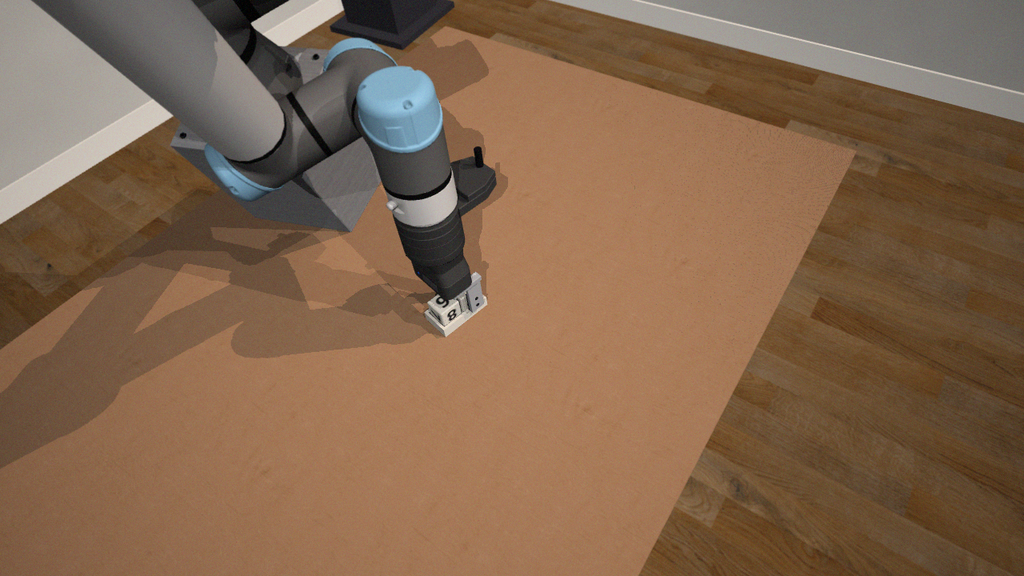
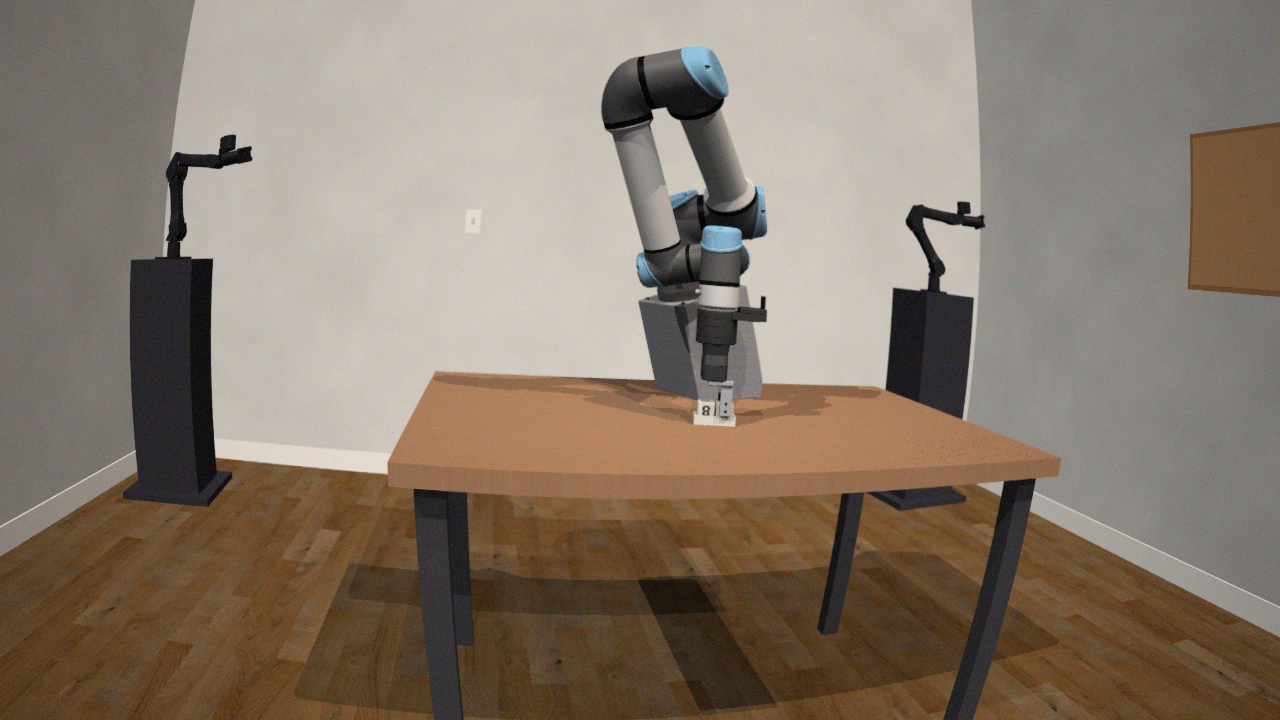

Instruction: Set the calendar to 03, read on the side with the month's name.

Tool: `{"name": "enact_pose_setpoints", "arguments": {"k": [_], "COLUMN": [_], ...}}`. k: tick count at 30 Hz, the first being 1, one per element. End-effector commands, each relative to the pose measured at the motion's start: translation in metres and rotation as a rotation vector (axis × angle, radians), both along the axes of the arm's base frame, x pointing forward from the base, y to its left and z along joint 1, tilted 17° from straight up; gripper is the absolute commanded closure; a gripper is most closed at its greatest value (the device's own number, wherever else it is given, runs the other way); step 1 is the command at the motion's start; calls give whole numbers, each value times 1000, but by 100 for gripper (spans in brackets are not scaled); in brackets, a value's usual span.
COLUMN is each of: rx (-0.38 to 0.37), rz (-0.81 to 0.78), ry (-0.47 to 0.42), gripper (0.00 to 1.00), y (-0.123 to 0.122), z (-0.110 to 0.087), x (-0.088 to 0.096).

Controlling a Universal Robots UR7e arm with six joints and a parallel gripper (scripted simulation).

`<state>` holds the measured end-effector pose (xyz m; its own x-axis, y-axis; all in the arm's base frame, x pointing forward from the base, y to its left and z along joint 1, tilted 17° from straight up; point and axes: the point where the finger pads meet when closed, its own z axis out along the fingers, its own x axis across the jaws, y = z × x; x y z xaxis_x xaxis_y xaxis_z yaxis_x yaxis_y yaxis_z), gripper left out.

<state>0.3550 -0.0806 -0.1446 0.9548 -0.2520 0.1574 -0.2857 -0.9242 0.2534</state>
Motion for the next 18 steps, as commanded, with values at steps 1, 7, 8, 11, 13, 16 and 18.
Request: {"name": "enact_pose_setpoints", "arguments": {"k": [1, 7, 8, 11, 13, 16, 18], "rx": [-1, -1, -1, -1, -1, -1, -1], "rz": [0, 0, 0, 0, 0, 0, 0], "ry": [-4, -4, -4, -4, -4, -4, -4], "gripper": [10, 10, 10, 10, 10, 40, 40], "y": [-1, -1, -1, -1, -1, -1, -1], "z": [1, 1, 1, 1, 1, 1, 1], "x": [2, 2, 2, 2, 2, 2, 2]}}
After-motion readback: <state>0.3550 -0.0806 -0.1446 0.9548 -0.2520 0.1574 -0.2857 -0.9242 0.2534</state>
